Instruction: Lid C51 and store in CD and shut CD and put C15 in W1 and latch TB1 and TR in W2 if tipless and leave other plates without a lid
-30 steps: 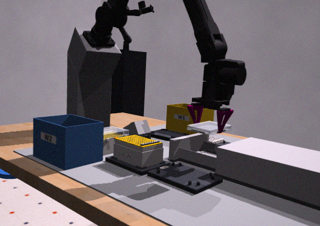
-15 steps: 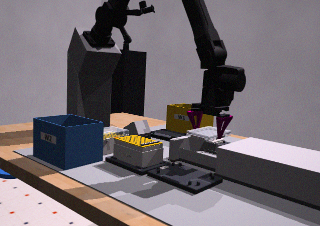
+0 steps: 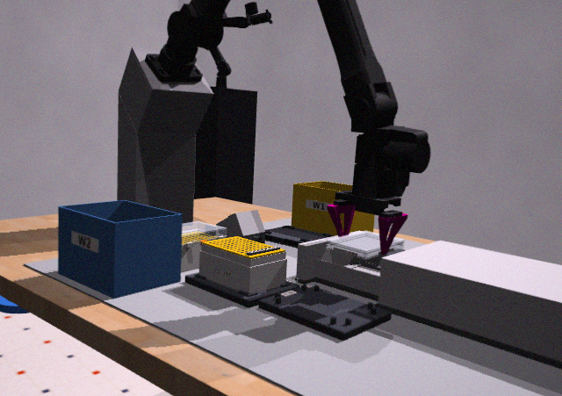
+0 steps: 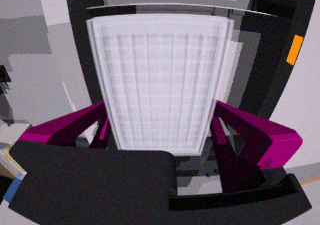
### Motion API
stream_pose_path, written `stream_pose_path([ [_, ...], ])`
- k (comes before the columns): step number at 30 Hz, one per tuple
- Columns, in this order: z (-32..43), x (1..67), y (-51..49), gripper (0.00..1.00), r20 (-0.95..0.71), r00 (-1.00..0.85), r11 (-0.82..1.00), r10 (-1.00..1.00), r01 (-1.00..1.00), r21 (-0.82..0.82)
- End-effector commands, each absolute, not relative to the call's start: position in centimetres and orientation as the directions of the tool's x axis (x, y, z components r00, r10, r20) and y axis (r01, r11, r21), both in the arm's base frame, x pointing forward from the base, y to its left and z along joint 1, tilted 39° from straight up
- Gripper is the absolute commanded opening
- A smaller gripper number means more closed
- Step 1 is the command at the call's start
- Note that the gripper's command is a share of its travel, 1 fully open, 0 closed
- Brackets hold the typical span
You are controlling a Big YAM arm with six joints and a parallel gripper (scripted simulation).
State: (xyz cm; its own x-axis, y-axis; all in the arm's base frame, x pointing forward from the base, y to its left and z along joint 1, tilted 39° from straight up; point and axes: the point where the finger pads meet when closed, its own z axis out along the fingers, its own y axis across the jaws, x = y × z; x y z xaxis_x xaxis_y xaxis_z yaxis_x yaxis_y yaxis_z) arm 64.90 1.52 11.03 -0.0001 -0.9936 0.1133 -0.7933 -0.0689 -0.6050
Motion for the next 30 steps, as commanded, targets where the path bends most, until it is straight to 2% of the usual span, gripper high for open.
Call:
stream_pose_path([
  [1, 13.8, 67.0, 1.3, 0.00, 0.115, 0.000, -0.076, -0.993, -0.751, -0.656],
  [11, 12.1, 67.8, 1.2, 0.00, 0.115, 0.002, -0.077, -0.993, -0.758, -0.648],
  [17, 13.9, 68.2, 1.0, 0.00, 0.114, -0.003, -0.075, -0.993, -0.738, -0.671],
  [19, 11.5, 68.4, 1.0, 0.00, 0.116, 0.000, -0.076, -0.993, -0.758, -0.647],
  [30, 10.6, 69.2, 0.8, 0.00, 0.116, -0.001, -0.075, -0.993, -0.755, -0.651],
])
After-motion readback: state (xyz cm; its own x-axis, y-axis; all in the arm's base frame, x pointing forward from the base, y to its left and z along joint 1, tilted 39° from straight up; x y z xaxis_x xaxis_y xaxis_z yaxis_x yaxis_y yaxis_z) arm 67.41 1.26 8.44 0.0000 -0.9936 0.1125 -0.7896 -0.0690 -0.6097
